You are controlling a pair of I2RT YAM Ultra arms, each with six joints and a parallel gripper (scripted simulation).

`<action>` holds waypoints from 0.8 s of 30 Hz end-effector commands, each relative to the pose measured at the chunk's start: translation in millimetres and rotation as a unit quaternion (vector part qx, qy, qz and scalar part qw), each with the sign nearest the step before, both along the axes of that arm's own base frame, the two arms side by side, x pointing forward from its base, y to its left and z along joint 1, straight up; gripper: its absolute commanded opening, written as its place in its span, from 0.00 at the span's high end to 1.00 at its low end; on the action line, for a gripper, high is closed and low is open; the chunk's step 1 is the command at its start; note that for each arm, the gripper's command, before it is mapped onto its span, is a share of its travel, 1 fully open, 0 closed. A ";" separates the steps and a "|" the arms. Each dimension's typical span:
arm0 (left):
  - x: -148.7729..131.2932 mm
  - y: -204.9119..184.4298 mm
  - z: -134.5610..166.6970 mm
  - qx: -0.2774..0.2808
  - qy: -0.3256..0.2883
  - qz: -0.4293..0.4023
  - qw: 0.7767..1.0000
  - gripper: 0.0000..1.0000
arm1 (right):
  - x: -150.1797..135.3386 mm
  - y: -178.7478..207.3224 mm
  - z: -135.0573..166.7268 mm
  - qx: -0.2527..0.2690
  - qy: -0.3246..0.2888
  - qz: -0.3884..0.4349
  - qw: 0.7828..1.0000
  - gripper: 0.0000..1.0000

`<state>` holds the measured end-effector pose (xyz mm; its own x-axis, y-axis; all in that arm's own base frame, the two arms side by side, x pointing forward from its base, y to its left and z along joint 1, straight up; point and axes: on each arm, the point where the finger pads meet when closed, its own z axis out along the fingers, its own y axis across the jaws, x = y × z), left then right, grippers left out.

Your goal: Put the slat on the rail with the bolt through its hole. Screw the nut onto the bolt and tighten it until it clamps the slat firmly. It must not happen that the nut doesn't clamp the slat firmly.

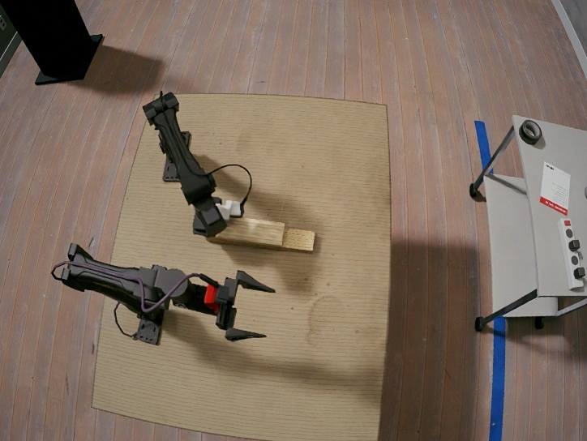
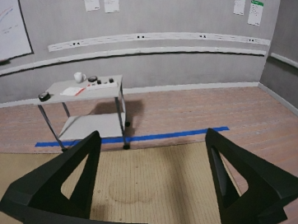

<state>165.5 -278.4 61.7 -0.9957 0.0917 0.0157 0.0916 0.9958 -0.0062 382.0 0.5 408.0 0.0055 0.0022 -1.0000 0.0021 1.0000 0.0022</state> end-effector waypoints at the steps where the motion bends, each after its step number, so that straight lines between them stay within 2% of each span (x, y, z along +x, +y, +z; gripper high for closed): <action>1: 2.7 -3.9 -0.2 -0.007 -0.014 -0.001 1.000 0.28 | -1.4 0.5 3.8 -0.001 -0.003 0.001 1.000 0.00; 24: 2.6 -3.8 -14.2 -0.007 -0.014 -0.001 1.000 0.28 | -1.4 0.5 3.8 -0.001 -0.003 0.001 1.000 0.00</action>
<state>165.8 -278.5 47.3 -0.9957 0.0911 0.0153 0.0910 0.9958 -0.0040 382.0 0.5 408.0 0.0055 0.0022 -1.0000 0.0021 1.0000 0.0022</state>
